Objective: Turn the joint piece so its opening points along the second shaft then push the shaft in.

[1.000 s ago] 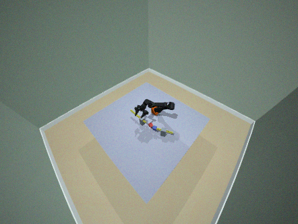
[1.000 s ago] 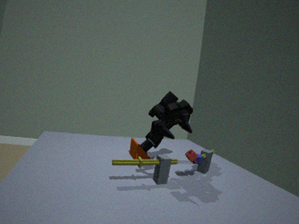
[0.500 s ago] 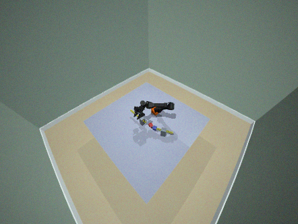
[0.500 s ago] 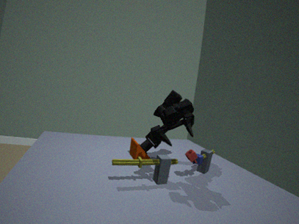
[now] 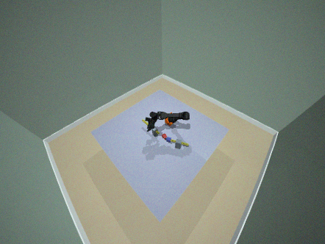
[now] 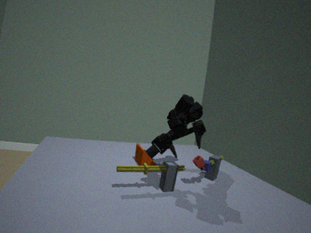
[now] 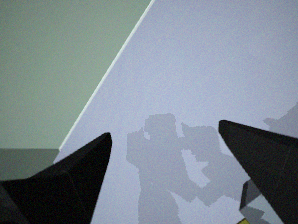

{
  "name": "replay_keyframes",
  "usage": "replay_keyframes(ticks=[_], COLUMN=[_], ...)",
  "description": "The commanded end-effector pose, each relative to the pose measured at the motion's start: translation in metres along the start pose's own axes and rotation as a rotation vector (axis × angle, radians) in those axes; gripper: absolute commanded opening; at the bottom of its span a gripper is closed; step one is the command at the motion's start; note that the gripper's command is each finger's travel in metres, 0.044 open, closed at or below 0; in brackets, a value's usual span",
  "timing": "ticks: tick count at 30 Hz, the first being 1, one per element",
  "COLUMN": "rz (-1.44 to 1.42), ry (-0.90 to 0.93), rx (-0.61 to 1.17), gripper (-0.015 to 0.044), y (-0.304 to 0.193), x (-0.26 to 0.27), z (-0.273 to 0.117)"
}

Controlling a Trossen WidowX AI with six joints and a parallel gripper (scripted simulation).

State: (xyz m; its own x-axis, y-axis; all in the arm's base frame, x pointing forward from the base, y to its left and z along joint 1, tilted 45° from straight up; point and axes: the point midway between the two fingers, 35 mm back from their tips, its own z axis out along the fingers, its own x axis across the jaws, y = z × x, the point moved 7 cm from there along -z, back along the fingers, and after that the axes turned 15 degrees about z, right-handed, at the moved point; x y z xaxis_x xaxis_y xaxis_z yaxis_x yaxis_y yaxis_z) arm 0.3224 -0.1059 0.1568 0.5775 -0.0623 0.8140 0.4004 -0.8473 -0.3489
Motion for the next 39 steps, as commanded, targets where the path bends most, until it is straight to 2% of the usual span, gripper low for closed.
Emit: replay_keyframes(ticks=[1, 20, 39], rz=[0.075, 0.411, 0.665], ry=[-0.064, -0.421, -0.834], rx=[-0.001, -0.031, -0.1], gripper=[0.044, 0.044, 0.044], y=[-0.002, -0.032, -0.079], x=[0.0, 0.003, 0.012], z=[0.004, 0.005, -0.018])
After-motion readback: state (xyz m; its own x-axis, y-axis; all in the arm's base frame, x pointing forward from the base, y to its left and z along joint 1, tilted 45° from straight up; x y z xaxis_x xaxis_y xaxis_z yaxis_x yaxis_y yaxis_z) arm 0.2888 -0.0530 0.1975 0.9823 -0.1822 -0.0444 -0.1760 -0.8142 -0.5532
